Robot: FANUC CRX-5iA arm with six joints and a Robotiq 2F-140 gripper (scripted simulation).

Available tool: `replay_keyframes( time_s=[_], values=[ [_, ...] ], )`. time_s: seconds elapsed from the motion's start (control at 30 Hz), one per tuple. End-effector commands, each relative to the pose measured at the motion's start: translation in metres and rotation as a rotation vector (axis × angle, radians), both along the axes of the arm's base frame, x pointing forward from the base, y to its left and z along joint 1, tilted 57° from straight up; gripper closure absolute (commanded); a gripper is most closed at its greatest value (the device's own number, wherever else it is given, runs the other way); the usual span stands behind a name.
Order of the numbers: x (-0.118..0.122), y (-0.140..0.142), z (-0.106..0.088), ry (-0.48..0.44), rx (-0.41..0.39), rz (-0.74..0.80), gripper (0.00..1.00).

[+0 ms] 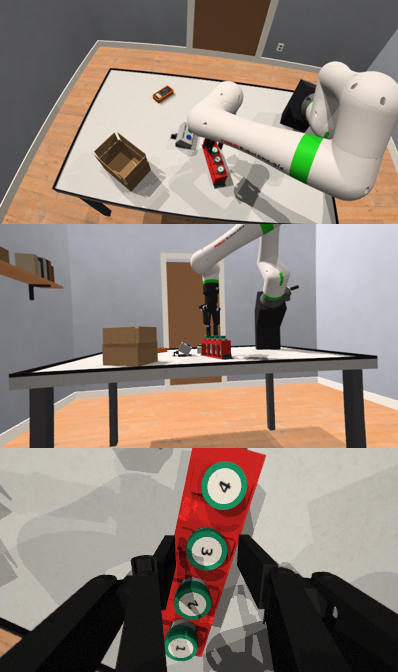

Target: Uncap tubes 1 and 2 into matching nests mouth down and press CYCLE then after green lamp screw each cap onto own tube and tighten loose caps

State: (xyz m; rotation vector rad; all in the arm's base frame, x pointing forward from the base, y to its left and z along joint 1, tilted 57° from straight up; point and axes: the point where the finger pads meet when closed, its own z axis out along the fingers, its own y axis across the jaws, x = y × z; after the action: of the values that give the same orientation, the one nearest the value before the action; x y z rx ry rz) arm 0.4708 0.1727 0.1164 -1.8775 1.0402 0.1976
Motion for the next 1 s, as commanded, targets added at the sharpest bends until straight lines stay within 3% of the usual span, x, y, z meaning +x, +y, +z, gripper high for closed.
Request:
replay_keyframes(
  time_s=[0.0, 0.7, 0.73, 0.97],
  values=[
    [0.0006, 0.0001, -0.0003, -0.001, -0.001, -0.001, 0.59],
    [0.0029, 0.0068, -0.0048, -0.001, -0.001, -0.001, 0.59],
    [0.0029, 0.0068, -0.0048, -0.001, -0.001, -0.001, 0.70],
    [0.0029, 0.0068, -0.0048, -0.001, -0.001, -0.001, 0.70]
  ],
)
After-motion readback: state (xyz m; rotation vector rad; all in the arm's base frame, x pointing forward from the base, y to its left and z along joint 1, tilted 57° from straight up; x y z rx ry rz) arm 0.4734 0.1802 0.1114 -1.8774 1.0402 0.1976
